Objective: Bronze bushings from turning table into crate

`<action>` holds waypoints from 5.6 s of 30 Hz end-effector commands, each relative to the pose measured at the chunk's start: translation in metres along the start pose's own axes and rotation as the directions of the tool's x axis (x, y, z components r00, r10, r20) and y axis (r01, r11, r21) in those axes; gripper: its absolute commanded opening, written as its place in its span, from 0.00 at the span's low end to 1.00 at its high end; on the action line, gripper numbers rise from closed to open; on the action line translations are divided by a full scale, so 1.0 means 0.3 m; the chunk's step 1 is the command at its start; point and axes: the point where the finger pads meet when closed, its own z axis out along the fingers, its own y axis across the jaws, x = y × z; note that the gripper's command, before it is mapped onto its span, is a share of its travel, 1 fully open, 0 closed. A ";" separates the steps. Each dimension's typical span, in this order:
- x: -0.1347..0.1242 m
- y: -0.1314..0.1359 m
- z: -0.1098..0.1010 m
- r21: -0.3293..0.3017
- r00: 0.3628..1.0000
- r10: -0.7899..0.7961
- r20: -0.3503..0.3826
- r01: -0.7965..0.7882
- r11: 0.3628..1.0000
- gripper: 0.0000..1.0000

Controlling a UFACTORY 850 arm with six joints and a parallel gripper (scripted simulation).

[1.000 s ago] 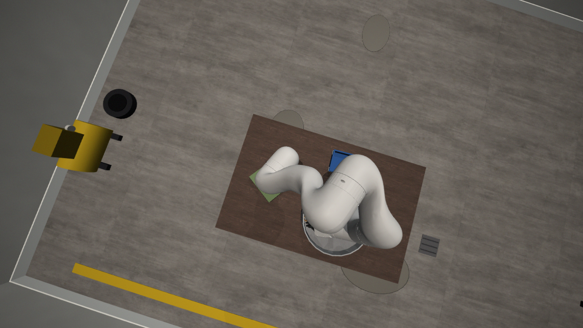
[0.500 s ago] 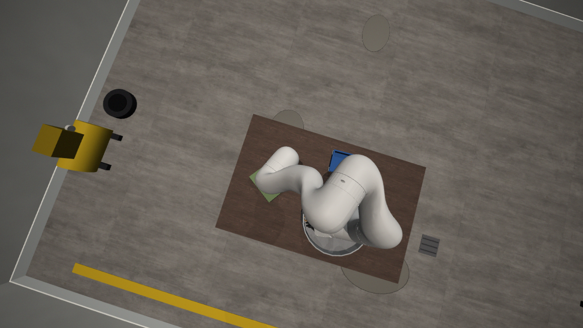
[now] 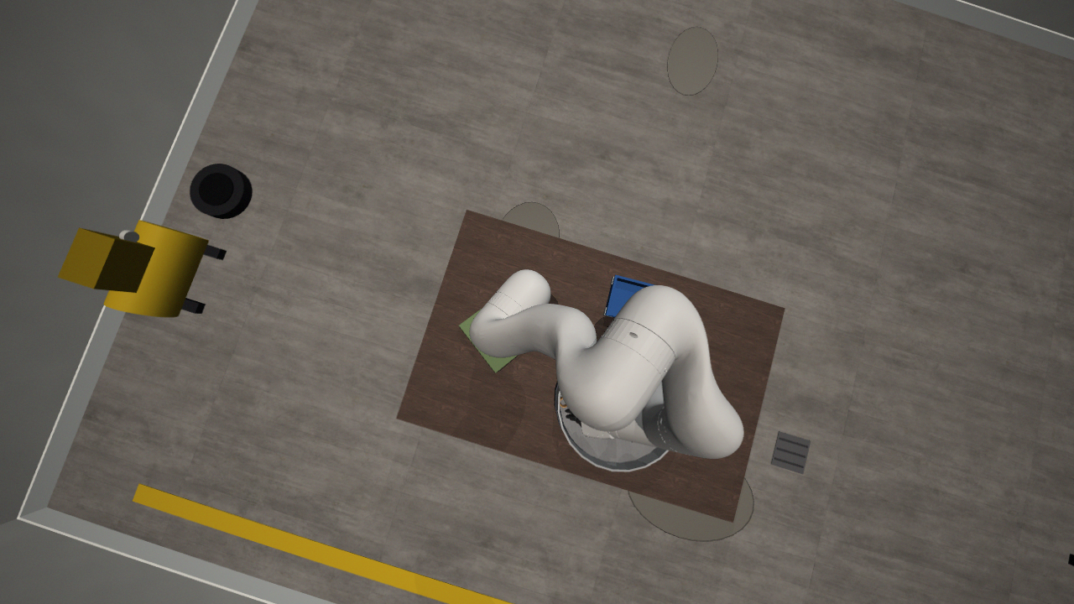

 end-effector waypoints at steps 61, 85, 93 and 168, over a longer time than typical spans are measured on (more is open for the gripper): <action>0.086 0.025 0.033 -0.001 1.000 0.001 -0.001 -0.001 1.000 0.11; 0.138 0.025 0.095 -0.001 1.000 0.001 -0.001 -0.001 1.000 0.11; 0.138 0.025 0.095 -0.001 1.000 0.001 -0.001 -0.001 1.000 0.11; 0.152 0.025 0.112 -0.001 1.000 0.001 -0.001 -0.001 1.000 0.00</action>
